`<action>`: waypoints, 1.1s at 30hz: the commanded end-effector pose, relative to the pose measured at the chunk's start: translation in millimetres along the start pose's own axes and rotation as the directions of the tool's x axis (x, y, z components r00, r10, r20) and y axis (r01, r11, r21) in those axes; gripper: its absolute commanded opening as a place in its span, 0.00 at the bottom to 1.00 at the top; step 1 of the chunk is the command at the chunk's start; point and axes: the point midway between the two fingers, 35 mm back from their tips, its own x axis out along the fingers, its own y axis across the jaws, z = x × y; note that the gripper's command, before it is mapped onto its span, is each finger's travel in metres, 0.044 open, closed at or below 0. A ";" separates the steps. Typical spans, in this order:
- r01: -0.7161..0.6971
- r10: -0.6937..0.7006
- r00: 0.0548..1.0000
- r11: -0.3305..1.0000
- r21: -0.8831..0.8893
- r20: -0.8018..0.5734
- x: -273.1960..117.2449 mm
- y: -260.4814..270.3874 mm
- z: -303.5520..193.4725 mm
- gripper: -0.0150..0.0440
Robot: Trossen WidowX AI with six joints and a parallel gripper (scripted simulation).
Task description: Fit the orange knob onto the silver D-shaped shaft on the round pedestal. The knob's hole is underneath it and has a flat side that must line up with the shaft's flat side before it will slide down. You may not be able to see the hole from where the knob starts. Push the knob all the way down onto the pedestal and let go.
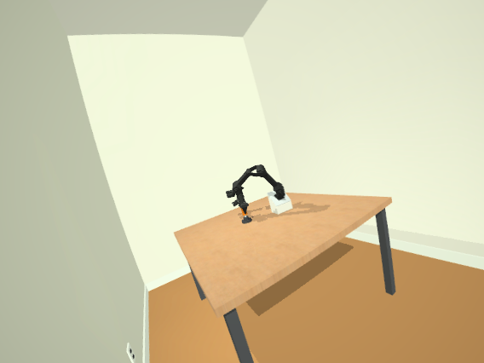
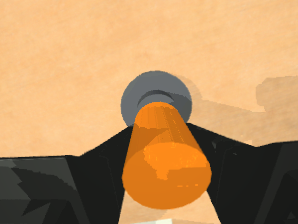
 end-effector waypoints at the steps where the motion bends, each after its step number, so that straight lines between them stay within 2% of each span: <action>1: 0.003 -0.003 1.000 0.998 -0.059 0.000 1.6 -1.2 -0.7 0.25; 33: 0.003 -0.003 1.000 0.998 -0.068 0.000 -1.3 -0.9 0.2 0.25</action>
